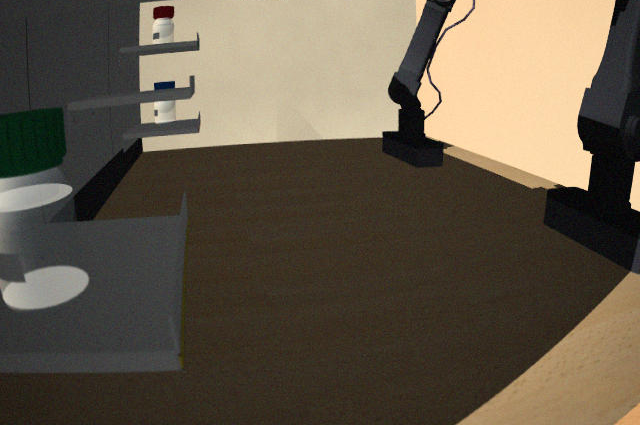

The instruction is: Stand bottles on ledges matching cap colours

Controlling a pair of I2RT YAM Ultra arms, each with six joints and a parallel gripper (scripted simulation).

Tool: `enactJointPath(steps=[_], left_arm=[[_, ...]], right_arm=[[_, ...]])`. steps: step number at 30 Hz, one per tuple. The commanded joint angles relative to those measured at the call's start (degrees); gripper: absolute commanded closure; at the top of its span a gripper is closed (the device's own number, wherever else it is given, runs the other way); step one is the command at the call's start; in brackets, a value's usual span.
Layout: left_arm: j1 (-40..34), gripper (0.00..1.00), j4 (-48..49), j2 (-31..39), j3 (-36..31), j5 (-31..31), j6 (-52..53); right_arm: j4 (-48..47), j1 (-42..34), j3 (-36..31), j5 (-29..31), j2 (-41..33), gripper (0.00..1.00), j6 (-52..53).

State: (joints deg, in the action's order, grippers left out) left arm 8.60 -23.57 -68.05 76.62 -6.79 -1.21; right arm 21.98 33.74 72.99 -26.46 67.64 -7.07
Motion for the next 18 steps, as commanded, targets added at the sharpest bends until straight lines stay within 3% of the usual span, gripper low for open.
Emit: enactJointPath(steps=[1,9,18], left_arm=[[0.65,0.00,2.21,0.70,0.47,-1.23,0.72],[3.91,0.00,12.82,2.76,-9.30,-4.74,1.90],[12.01,0.00,30.71,2.01,-29.50,-9.83,3.73]], right_arm=[[-0.17,0.69,2.17,-0.78,-0.14,0.00,-0.52],[-3.54,0.65,0.54,-0.67,-1.09,0.00,-0.96],[-22.03,-0.47,-19.52,0.17,-4.51,0.00,-0.71]])
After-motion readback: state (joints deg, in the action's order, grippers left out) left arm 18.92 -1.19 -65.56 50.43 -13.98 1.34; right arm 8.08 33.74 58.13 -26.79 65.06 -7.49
